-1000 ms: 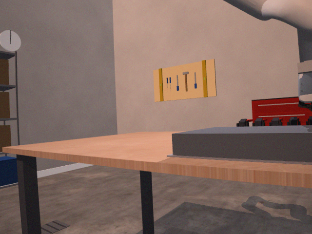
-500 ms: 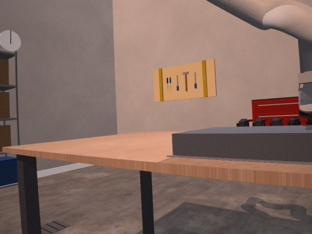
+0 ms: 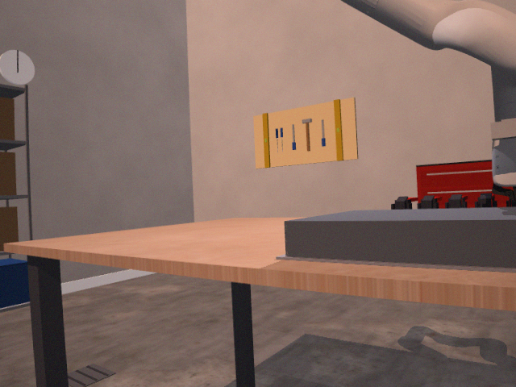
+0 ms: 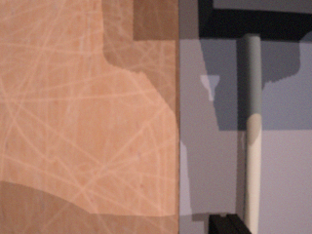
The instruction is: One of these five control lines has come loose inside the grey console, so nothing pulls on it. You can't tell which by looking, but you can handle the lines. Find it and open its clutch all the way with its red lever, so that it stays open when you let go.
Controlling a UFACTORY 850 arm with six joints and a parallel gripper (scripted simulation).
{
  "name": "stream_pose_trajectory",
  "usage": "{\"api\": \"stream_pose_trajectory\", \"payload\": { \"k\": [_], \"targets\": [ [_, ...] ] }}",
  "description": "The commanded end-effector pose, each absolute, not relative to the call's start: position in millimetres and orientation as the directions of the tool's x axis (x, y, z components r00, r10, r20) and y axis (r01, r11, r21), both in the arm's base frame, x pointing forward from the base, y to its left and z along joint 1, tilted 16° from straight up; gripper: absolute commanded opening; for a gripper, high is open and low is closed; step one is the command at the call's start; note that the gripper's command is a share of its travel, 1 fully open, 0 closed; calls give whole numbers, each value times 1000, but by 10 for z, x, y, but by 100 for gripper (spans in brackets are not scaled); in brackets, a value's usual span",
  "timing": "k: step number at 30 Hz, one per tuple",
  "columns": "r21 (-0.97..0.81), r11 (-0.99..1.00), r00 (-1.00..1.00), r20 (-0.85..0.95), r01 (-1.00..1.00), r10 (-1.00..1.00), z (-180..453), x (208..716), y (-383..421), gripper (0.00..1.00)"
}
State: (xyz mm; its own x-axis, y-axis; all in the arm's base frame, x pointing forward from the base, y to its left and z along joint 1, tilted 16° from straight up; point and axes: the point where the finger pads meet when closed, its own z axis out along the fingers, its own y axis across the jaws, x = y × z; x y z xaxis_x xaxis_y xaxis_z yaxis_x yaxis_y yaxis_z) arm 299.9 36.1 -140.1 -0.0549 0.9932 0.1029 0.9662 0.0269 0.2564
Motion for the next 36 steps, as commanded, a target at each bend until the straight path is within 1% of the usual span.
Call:
{"api": "stream_pose_trajectory", "payload": {
  "k": [1, 36],
  "targets": [
    [256, 27, -55, 103, 966, 993, -1390, 3035, 362, 0],
    [256, 27, -55, 103, 966, 993, -1317, 3307, 370, 0]
  ]
}}
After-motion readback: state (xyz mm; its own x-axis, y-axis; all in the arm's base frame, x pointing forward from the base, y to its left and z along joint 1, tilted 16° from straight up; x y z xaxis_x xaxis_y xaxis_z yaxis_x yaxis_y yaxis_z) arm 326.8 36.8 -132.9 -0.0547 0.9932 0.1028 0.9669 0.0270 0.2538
